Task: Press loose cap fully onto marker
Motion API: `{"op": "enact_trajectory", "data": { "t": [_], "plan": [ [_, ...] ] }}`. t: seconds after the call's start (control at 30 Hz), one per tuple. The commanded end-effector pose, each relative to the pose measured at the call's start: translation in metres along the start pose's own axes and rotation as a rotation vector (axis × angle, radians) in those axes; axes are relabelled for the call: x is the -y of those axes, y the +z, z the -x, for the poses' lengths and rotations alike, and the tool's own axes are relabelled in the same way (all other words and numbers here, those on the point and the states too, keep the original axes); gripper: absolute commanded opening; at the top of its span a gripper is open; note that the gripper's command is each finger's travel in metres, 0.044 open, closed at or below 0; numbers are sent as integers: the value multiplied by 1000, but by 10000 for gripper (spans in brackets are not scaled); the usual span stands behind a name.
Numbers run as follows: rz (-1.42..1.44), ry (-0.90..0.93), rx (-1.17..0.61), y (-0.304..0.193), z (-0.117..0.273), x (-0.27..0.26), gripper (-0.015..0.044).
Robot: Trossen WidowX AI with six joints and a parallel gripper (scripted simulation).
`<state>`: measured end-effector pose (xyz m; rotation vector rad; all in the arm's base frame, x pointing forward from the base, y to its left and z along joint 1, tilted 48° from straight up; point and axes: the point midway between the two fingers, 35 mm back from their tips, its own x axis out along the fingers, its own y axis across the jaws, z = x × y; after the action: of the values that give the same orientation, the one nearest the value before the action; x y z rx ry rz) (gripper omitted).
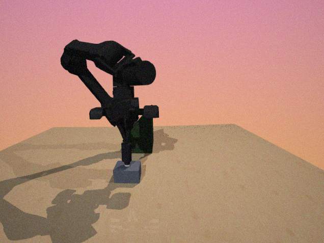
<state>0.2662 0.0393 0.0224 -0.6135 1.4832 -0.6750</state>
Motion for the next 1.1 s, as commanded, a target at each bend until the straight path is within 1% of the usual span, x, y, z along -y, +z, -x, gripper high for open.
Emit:
{"op": "enact_trajectory", "data": {
  "t": [0.0, 0.2, 0.27, 0.43, 0.47, 0.57, 1.07],
  "plan": [
    [0, 0, 0, 0, 0, 0, 0],
    [0, 0, 0, 0, 2, 0, 0],
    [1, 2, 0, 2, 18, -1, 0],
    [4, 1, -2, 1, 81, -1, 0],
    [4, 0, -3, 0, 87, -1, 0],
    [4, 0, -3, 0, 89, -1, 0],
    [4, 0, -3, 0, 89, -1, 394]
  ]
}}
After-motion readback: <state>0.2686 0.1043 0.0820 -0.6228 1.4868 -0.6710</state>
